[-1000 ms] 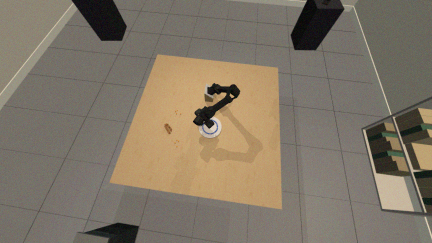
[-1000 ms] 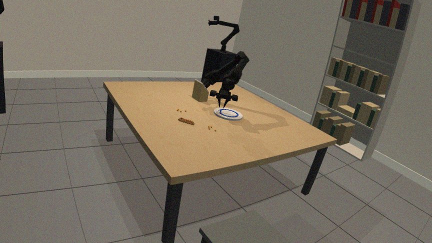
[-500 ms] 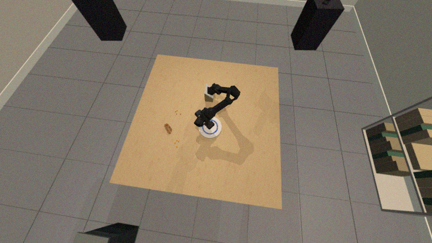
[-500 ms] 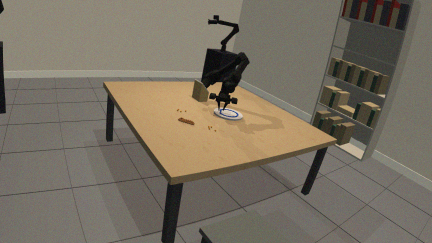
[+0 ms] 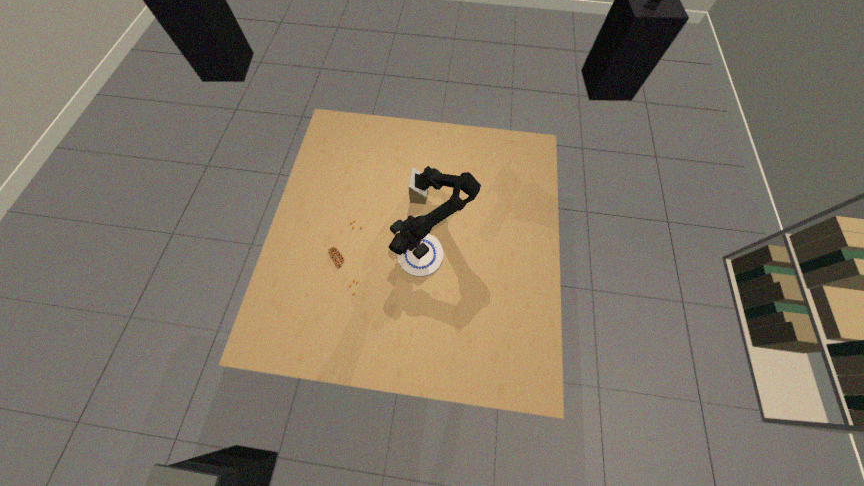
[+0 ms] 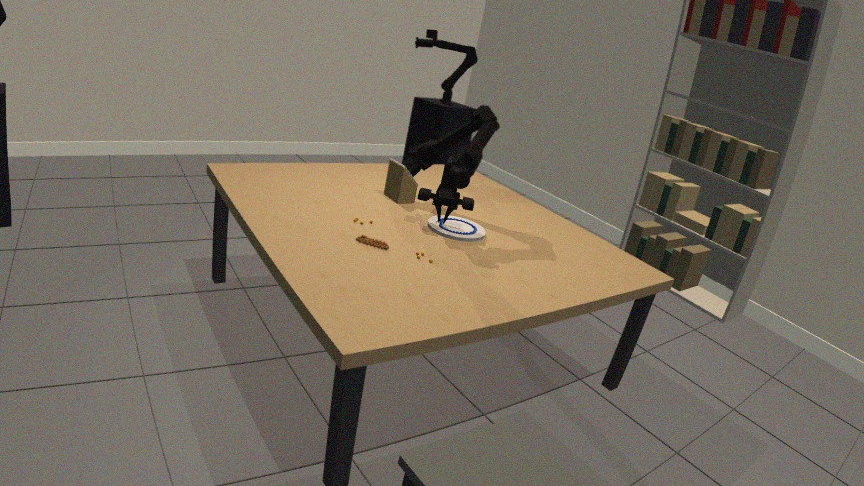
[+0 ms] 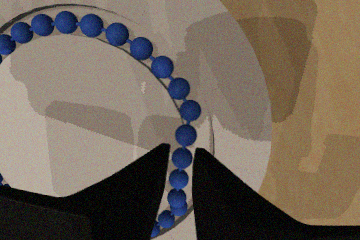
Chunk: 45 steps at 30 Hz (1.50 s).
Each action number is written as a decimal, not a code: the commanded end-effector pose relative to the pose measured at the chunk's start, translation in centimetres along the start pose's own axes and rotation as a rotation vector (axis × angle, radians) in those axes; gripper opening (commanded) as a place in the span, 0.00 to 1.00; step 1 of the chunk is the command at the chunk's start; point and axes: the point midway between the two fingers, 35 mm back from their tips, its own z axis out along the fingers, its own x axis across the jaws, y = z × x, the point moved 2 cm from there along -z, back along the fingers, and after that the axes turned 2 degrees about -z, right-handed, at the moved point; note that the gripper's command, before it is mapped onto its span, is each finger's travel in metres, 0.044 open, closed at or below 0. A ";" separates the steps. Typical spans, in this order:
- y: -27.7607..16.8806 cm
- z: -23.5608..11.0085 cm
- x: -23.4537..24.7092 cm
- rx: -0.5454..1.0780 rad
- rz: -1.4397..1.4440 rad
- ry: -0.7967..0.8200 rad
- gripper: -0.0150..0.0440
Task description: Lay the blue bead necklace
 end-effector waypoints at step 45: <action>-0.1 -0.6 -1.0 0.002 0.005 0.001 0.25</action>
